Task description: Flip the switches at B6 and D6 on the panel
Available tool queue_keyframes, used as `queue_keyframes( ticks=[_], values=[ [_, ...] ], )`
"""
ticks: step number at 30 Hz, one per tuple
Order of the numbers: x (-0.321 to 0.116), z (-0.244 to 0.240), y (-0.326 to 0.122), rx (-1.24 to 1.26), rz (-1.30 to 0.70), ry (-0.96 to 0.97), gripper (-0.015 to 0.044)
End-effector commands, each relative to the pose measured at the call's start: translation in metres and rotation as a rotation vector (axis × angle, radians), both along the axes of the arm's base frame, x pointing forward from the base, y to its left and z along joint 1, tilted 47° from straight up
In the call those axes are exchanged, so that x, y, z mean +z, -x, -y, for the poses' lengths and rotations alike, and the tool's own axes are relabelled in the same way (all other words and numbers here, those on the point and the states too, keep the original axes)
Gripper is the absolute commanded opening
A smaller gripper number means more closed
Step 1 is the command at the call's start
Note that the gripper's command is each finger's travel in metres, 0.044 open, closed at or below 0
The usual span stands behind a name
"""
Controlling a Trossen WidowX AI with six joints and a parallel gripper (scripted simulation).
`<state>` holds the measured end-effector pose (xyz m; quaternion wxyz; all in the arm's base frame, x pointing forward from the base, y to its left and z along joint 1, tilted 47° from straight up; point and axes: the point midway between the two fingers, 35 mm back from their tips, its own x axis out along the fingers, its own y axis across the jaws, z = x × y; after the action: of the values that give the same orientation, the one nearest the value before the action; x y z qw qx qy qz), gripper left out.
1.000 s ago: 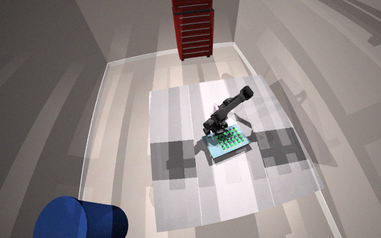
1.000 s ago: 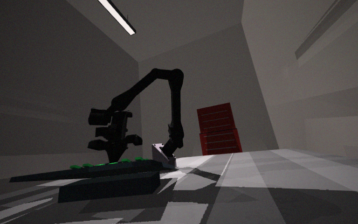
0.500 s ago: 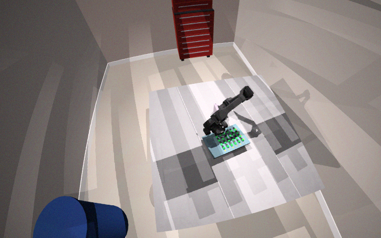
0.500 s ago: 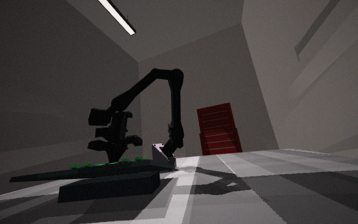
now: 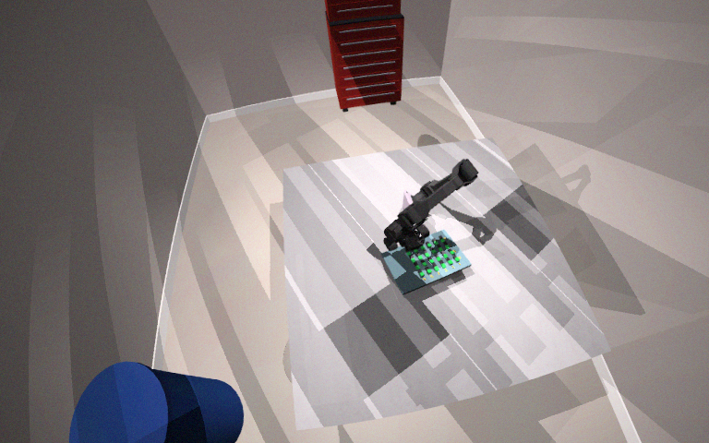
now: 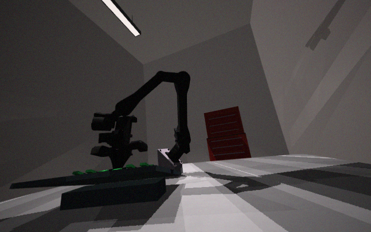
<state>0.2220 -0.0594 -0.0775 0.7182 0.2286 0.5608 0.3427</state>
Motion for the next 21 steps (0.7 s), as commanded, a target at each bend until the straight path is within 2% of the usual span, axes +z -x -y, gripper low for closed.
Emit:
queue_keyframes(
  ticks=[1,7,13,18,21],
  values=[
    [0.0,-0.001,-0.001,-0.006,0.0,-0.003,0.0],
    [0.001,0.001,0.0,0.0,0.0,0.001,0.0],
    [0.042,0.048,0.006,0.013,-0.019,0.006,0.0],
    [0.044,0.047,0.004,0.012,-0.019,0.006,0.0],
    [0.074,0.029,-0.017,0.01,-0.02,0.01,0.0]
  ],
)
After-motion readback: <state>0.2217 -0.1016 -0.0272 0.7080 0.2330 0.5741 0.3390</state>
